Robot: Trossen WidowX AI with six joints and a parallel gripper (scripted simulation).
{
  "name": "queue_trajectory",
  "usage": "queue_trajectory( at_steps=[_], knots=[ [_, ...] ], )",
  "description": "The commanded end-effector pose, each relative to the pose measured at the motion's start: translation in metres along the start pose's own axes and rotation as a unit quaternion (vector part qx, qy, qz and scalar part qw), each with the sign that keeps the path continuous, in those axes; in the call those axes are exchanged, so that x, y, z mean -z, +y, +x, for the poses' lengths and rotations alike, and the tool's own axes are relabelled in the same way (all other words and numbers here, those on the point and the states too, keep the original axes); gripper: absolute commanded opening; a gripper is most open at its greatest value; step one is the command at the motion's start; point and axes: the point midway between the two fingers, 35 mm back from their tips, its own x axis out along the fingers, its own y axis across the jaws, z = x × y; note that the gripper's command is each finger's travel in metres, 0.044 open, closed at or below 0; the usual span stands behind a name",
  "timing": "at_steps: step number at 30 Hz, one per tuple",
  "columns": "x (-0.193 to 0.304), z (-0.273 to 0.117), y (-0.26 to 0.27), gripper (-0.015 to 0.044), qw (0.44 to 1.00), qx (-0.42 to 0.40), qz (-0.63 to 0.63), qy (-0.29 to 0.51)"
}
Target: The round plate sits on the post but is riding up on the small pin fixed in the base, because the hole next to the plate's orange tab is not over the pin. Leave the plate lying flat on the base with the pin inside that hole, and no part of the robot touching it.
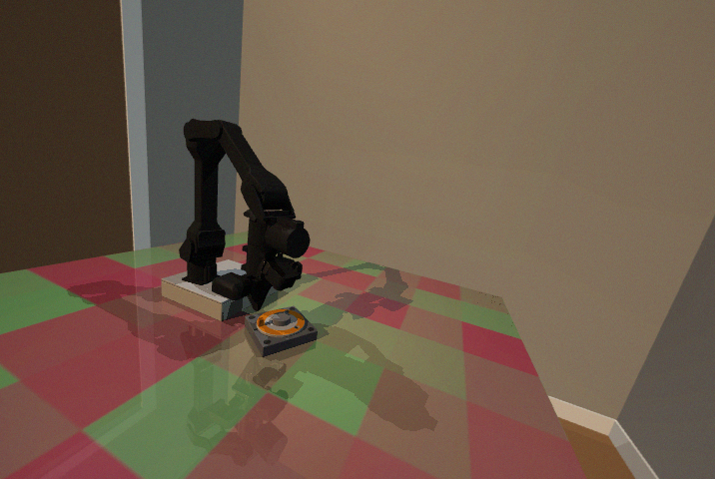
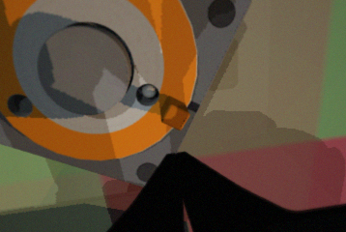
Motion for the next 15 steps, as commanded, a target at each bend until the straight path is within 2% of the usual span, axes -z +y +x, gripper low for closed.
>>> queue_trajectory(
  at_steps=[1, 5, 15],
  knots=[
    [-0.0008, -0.0244, -0.0002, 0.0, 1.0, 0.005, -0.001, -0.013],
    [0.0023, -0.0321, 0.0012, 0.0, 1.0, 0.005, -0.001, -0.013],
    [0.0016, -0.0237, 0.0011, 0.0, 1.0, 0.002, -0.001, -0.008]
  ],
)
